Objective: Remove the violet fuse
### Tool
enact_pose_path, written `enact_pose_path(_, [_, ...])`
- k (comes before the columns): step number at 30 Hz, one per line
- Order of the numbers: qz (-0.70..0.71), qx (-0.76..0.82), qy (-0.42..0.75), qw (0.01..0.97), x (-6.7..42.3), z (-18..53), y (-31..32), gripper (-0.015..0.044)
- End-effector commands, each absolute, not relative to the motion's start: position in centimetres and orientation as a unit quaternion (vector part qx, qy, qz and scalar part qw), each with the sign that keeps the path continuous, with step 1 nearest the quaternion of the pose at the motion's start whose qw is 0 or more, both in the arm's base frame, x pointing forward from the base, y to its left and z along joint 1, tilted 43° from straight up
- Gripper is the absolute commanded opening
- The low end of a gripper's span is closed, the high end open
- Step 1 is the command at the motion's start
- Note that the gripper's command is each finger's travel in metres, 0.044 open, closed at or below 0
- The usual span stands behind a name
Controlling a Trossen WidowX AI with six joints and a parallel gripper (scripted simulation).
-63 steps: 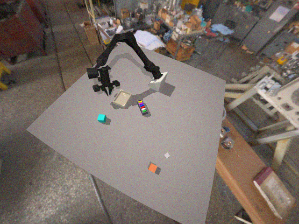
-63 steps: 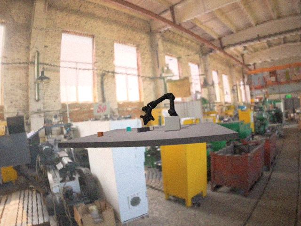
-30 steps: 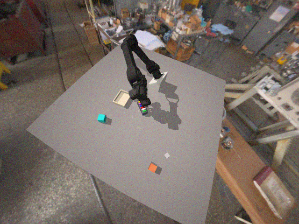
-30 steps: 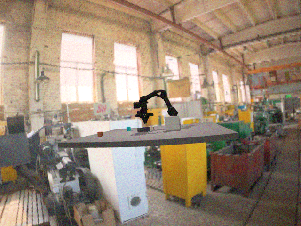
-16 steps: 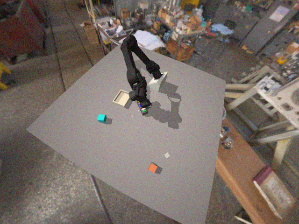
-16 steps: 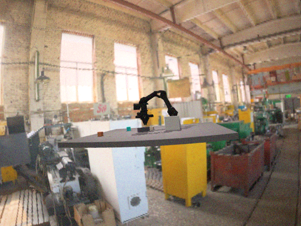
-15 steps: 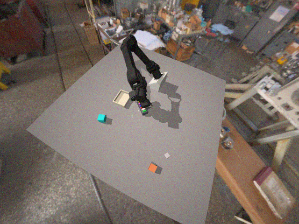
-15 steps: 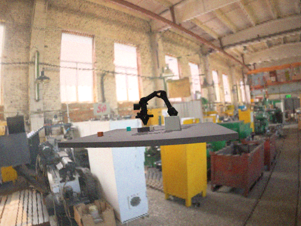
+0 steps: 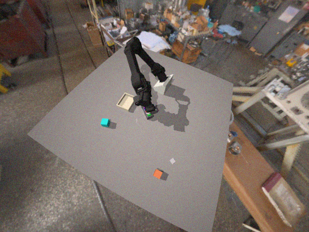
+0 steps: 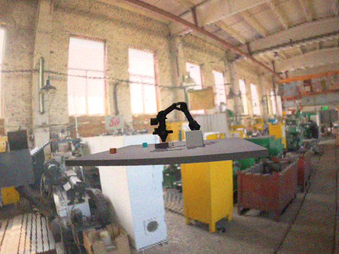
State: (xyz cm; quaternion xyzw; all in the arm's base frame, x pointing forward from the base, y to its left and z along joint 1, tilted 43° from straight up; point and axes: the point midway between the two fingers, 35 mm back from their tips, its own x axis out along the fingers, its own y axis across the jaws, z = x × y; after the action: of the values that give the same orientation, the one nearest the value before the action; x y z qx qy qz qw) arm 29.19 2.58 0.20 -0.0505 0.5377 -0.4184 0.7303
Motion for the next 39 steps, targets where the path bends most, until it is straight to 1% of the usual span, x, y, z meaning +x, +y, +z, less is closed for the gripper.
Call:
enact_pose_path(1, [-0.419, -0.055, 0.538, 0.730, 29.14, 0.03, 2.42, 0.0062])
enact_pose_path(23, [-0.419, -0.055, 0.537, 0.730, 29.21, -0.70, 1.74, 0.0062])
enact_pose_path(32, [-0.419, -0.052, 0.538, 0.730, 29.21, -0.62, 1.84, 0.0002])
enact_pose_path(39, [-0.419, -0.052, 0.538, 0.730, 29.21, -0.57, 1.89, 0.0000])
